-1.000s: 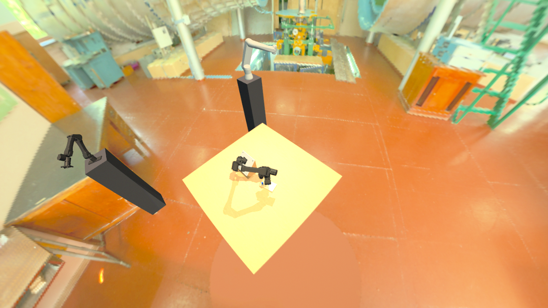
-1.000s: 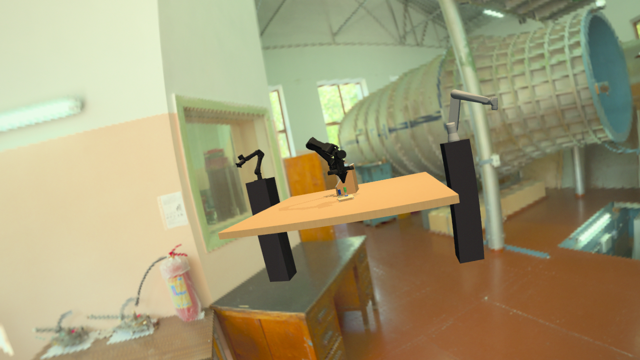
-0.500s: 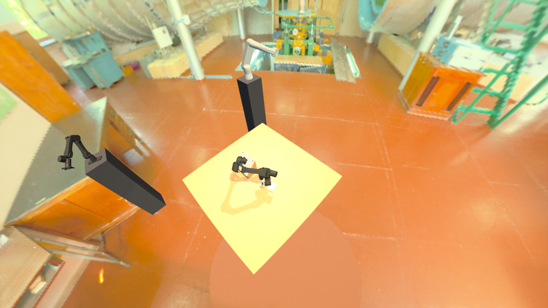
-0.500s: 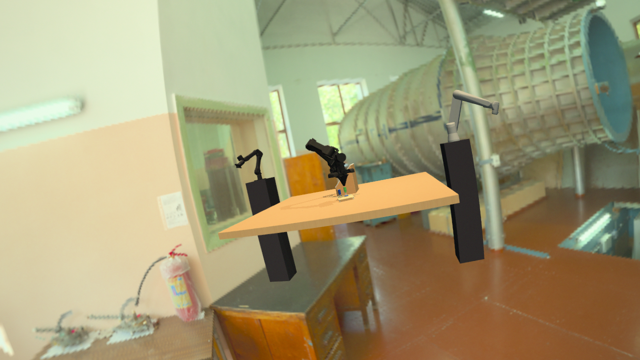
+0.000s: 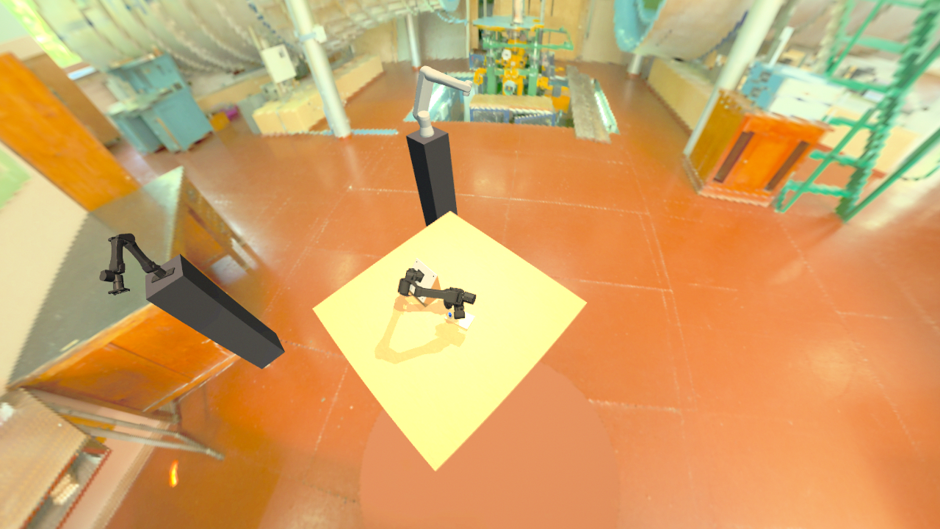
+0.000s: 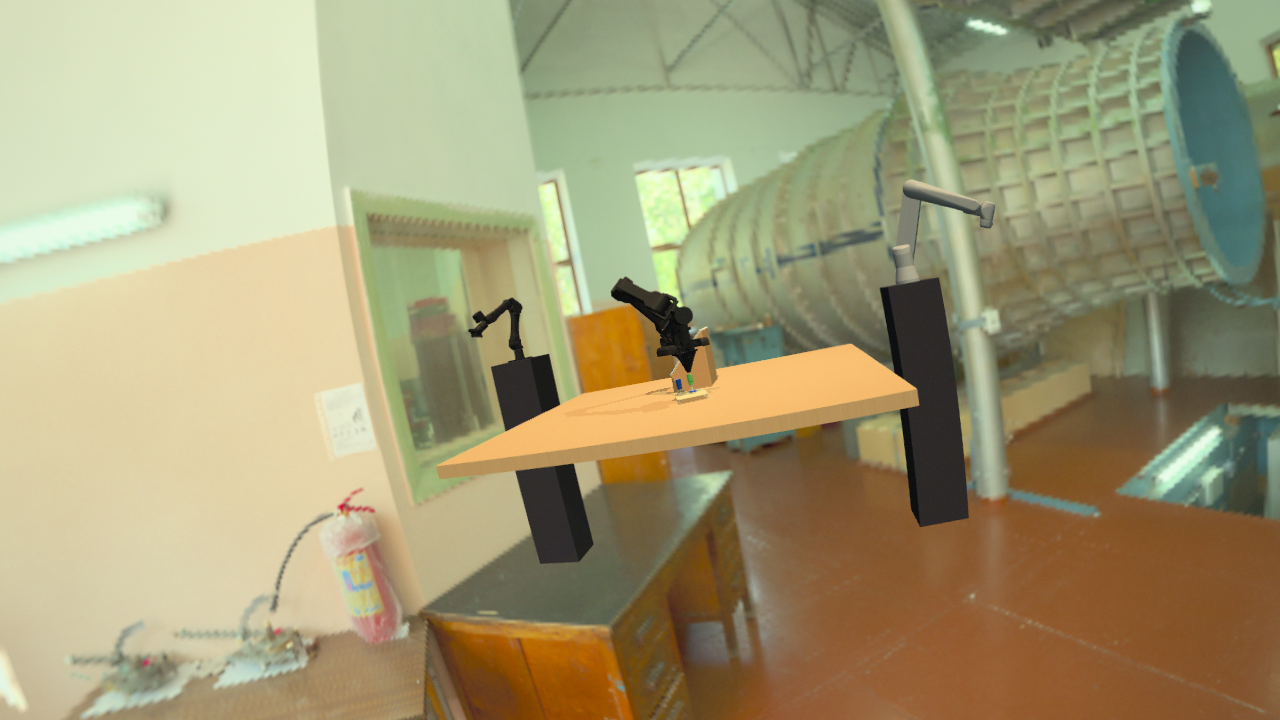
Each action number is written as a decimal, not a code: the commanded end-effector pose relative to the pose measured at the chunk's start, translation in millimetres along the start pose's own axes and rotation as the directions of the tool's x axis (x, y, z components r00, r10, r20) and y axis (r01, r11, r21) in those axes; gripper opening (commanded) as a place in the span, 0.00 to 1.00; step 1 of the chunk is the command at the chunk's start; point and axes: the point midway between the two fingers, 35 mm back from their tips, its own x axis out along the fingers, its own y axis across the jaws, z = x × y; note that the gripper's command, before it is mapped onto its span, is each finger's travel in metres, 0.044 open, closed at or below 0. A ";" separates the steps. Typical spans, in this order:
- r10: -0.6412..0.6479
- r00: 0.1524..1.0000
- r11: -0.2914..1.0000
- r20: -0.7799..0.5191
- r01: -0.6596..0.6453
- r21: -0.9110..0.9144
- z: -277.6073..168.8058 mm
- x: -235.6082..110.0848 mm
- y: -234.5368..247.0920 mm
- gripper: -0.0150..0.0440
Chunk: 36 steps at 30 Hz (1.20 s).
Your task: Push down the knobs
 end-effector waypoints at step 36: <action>0.003 1.000 1.000 0.008 -0.003 -0.006 0.8 6.7 -0.7 0.25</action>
